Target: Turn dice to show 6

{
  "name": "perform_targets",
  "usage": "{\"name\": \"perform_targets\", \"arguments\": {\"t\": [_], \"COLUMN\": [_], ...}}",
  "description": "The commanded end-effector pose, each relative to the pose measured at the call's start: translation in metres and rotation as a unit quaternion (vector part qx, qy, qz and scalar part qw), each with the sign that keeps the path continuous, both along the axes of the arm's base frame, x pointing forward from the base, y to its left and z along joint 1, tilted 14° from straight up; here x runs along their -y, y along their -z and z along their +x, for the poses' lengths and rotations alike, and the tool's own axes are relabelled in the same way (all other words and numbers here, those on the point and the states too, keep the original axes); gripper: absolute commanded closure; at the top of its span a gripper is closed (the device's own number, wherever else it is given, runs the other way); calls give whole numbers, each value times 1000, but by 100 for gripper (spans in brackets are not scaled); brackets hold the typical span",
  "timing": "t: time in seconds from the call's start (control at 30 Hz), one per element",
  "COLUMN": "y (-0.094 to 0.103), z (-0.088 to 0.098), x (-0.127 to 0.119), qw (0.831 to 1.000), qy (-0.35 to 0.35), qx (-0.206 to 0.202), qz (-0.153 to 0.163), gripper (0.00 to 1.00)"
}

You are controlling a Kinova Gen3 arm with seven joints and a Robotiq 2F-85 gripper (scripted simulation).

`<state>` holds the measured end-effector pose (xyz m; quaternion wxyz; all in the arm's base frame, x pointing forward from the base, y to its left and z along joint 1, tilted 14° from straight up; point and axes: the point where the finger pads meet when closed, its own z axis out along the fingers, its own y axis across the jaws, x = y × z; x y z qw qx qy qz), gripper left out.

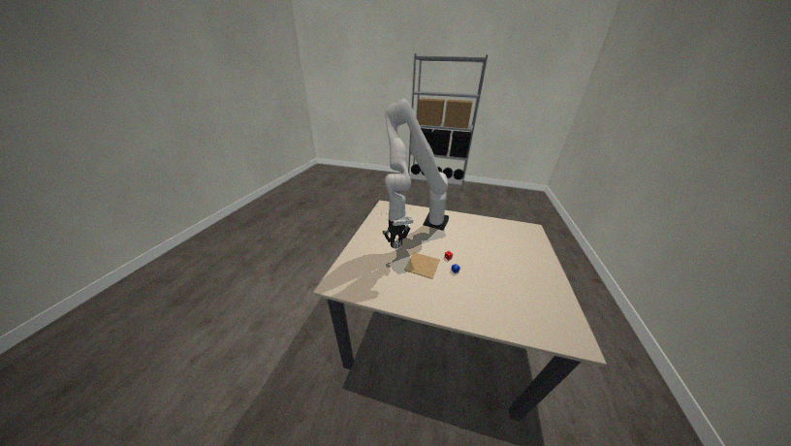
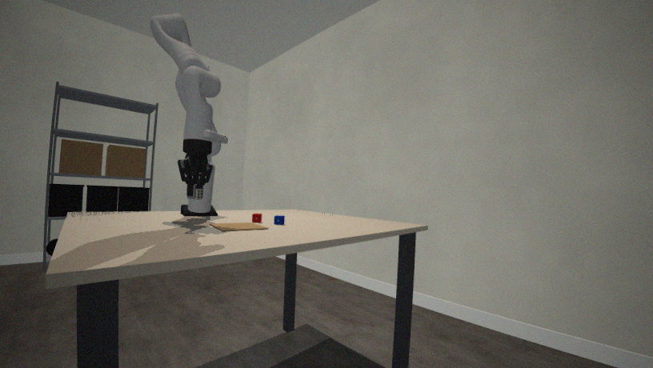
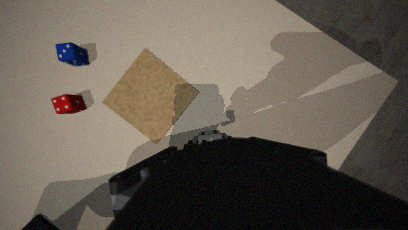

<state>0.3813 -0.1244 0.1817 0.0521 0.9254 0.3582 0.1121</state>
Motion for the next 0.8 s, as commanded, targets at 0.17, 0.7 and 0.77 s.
{"name": "perform_targets", "arguments": {"t": [0.17,0.7,0.77], "y": [1,3,3], "z": [-1,-2,-2], "x": [0,1,2], "qw": [999,956,945], "qy": [-7,-50,-55], "qx": [38,216,242], "qz": [35,192,213], "gripper": [74,74,74]}}
